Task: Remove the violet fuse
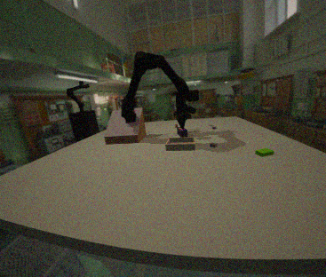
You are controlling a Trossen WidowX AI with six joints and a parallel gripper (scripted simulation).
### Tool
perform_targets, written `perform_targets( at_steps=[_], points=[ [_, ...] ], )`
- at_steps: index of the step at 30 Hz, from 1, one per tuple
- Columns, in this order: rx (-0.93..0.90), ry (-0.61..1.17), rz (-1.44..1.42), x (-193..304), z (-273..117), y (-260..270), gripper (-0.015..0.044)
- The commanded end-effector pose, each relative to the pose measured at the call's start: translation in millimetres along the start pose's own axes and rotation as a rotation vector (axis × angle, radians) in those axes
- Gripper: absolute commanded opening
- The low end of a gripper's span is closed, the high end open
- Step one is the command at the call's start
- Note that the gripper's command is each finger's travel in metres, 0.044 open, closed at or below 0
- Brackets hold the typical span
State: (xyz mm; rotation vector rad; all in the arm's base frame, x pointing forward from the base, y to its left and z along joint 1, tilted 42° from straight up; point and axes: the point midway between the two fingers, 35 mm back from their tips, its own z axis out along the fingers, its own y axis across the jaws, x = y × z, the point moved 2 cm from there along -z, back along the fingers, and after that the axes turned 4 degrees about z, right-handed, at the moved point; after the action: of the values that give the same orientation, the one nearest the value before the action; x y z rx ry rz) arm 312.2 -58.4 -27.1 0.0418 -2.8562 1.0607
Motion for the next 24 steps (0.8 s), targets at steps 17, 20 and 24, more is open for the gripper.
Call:
perform_targets(
  at_steps=[17,20,24],
  points=[
    [0.004,-0.001,-0.005,0,8,0,0.0062],
    [0.004,-0.001,-0.005,0,10,-1,0.0062],
    [0.000,-0.001,0.000,0,9,0,0.0049]
  ],
)
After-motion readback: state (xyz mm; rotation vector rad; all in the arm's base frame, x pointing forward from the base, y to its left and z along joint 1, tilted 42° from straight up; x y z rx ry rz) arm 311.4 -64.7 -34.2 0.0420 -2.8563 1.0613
